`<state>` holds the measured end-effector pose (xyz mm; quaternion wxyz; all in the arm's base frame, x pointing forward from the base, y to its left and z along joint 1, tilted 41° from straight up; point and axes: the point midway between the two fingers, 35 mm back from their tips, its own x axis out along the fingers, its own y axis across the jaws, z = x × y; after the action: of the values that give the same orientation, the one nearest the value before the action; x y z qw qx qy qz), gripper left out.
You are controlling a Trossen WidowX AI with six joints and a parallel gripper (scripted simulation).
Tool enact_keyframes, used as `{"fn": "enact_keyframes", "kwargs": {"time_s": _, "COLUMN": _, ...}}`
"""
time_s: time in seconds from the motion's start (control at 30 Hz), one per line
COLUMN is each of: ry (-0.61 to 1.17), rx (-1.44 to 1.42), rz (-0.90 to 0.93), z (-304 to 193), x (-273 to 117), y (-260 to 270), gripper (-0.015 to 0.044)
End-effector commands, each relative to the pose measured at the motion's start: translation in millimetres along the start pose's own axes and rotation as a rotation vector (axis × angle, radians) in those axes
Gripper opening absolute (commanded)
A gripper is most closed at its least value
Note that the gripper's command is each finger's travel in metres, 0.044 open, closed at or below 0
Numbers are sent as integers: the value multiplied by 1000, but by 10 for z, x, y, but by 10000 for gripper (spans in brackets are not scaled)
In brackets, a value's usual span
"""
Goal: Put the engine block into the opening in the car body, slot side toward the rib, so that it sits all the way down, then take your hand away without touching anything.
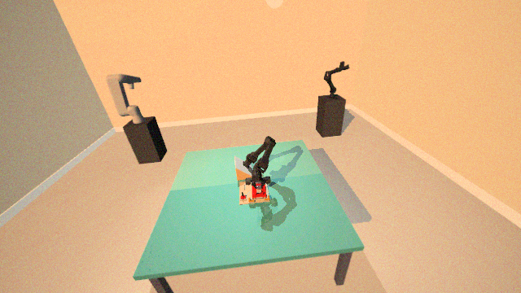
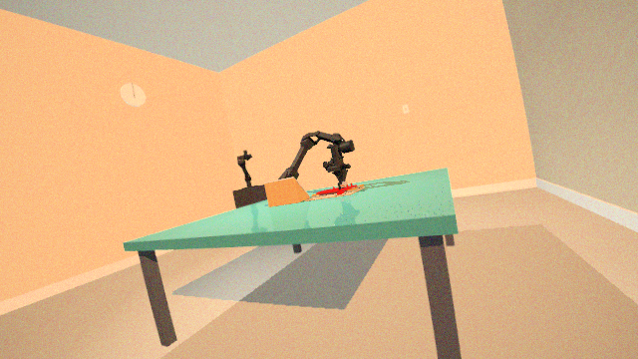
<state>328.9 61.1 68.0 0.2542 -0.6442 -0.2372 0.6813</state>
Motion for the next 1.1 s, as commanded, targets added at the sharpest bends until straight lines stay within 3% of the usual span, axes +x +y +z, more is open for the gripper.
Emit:
{"fn": "enact_keyframes", "kwargs": {"time_s": 0.0, "ry": 1, "rx": 5, "rz": -6, "z": -2, "x": 9, "y": -6, "gripper": 159}}
{"fn": "enact_keyframes", "kwargs": {"time_s": 1.07, "ry": 1, "rx": 5, "rz": -6, "z": -3, "x": 61, "y": -7, "gripper": 159}}
